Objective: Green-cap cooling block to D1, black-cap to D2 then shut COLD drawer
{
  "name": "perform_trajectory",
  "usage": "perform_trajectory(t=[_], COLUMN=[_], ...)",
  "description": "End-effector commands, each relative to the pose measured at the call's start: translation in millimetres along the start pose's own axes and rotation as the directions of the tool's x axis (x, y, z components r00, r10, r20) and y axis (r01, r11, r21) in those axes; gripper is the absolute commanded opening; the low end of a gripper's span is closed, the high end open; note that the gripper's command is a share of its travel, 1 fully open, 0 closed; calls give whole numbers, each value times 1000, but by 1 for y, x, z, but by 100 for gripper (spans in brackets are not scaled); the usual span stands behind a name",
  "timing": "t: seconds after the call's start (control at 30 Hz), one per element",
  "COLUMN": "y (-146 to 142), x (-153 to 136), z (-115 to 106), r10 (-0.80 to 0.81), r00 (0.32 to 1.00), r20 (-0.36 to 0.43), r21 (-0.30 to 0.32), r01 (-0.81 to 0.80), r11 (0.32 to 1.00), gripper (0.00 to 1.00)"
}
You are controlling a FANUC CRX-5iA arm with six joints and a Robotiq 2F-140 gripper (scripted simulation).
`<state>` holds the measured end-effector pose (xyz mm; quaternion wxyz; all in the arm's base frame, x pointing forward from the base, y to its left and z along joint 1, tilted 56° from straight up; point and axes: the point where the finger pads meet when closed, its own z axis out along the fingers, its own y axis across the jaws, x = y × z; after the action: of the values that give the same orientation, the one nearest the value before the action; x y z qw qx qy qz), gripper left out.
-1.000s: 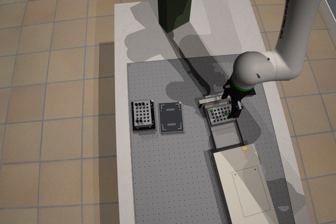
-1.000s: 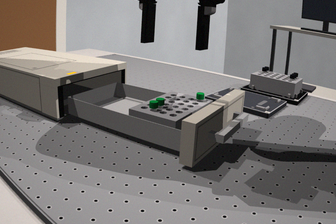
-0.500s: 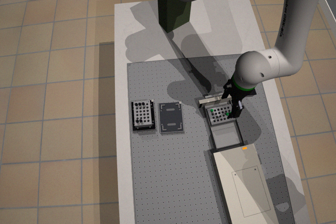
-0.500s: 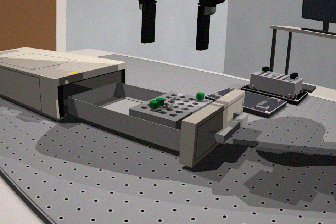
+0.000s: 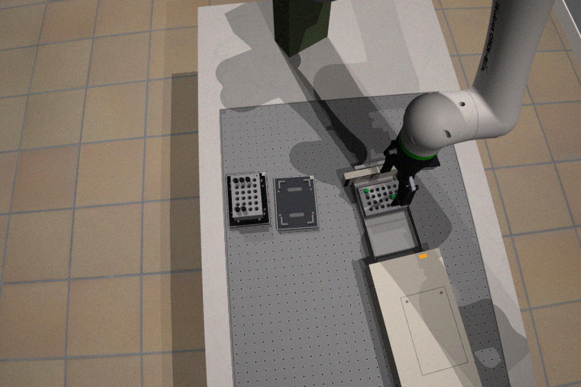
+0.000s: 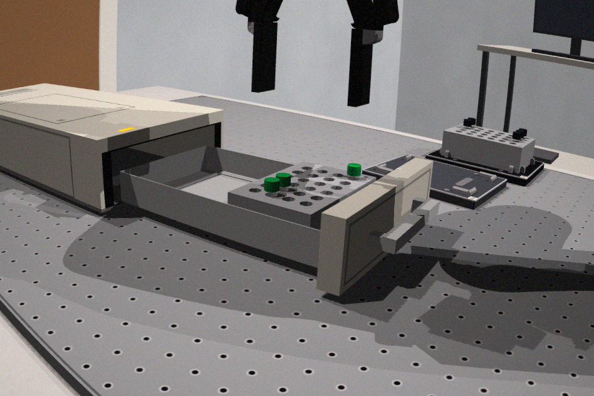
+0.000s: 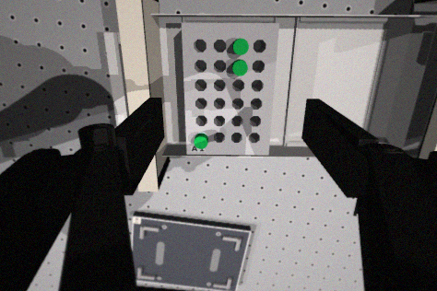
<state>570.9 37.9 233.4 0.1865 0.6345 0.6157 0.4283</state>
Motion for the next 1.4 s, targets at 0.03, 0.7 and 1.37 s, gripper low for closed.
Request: perform_trajectory(t=[0.03, 0.7, 1.37], y=[1, 0, 0], x=[-1, -2, -3], z=[4, 28, 52], r10=[0, 0, 0], r00=[1000, 1000, 1000], r20=[0, 0, 0], r21=[-1, -1, -1], r01=[0, 0, 0], r11=[1000, 1000, 1000], gripper=[66, 66, 66])
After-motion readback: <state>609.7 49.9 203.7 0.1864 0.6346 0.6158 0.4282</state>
